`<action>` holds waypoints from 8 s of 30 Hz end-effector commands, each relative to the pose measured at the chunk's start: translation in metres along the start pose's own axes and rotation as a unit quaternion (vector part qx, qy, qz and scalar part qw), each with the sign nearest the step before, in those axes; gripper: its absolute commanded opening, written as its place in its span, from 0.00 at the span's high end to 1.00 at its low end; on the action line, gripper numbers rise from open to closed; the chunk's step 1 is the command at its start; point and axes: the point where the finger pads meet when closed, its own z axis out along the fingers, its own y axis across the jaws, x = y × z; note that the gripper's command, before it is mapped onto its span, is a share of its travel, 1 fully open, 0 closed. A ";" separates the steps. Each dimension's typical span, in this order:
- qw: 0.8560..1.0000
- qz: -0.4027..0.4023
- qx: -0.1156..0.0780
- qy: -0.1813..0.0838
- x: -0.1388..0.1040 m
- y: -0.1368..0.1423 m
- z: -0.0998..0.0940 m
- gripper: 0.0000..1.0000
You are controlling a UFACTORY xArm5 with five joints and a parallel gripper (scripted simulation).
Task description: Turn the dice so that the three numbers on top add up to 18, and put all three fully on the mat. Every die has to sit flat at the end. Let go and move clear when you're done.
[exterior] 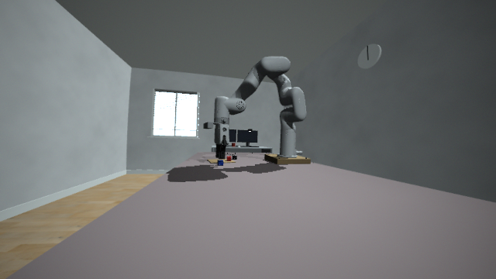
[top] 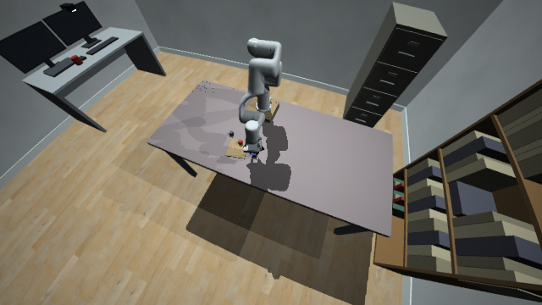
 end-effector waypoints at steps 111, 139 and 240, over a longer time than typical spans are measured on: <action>1.000 0.000 0.000 0.002 0.003 -0.001 0.015 0.58; 1.000 0.000 0.000 0.002 0.003 -0.002 0.031 0.58; 0.995 0.104 0.000 -0.002 -0.022 0.084 -0.068 0.79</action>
